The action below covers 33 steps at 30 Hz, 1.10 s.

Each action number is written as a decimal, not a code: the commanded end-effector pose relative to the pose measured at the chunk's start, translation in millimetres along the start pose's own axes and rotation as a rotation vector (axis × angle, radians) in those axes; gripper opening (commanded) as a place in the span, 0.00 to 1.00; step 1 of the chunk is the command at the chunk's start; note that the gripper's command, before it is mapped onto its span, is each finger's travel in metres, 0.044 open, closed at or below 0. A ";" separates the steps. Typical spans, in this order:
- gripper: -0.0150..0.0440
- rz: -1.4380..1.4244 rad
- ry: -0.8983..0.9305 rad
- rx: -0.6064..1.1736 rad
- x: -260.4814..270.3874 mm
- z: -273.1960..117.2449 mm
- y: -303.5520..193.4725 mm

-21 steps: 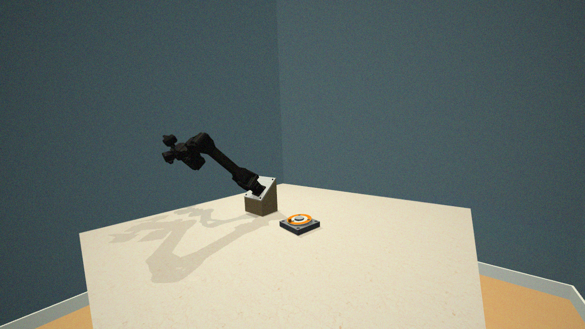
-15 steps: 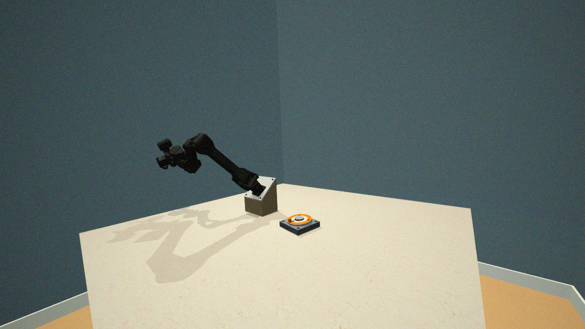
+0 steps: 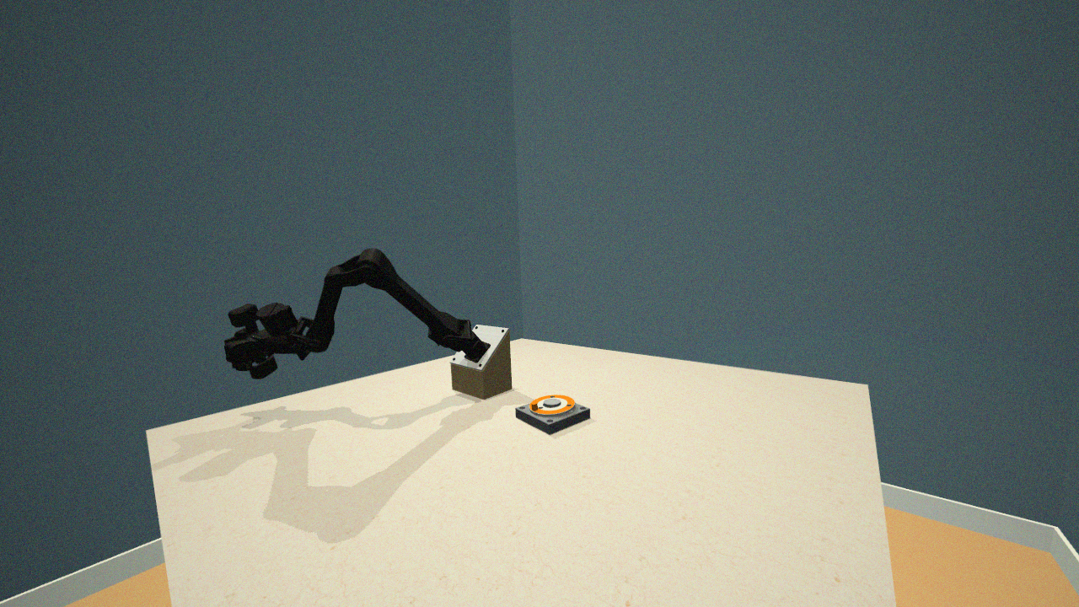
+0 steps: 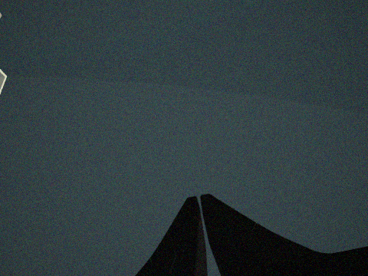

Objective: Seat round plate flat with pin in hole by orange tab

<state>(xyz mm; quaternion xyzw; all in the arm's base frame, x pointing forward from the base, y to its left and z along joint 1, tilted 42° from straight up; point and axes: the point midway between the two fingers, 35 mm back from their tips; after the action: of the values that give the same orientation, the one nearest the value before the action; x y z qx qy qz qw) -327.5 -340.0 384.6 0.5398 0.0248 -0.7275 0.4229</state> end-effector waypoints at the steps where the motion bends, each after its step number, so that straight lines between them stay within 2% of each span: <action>1: 0.25 0.135 0.101 -0.082 18.3 -18.4 63.7; 3: 0.25 0.207 0.171 -0.130 29.5 -34.4 100.3; 6: 0.25 0.257 0.229 -0.161 37.7 -48.9 127.6; 11: 0.25 0.406 0.432 -0.260 55.0 -111.6 213.2; 13: 0.25 0.404 0.449 -0.290 53.8 -122.0 224.5; 19: 0.25 0.510 0.646 -0.414 50.6 -204.1 294.6; 21: 0.25 0.506 0.669 -0.430 49.7 -215.8 301.2; 27: 0.25 0.546 0.892 -0.530 39.4 -315.9 345.7; 29: 0.25 0.559 0.921 -0.540 35.9 -328.2 350.0; 33: 0.25 0.579 1.113 -0.582 28.5 -406.7 364.2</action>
<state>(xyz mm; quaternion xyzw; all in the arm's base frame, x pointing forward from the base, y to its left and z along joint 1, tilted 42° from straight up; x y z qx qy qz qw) 173.8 -413.8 353.7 0.6715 0.2645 -0.2145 0.6581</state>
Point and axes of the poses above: the point midway between the two fingers, 35 mm back from their tips, its own z axis out along the fingers, its own x axis across the jaws, y = z × x, and after that the axes turned 5 degrees about z, right-handed
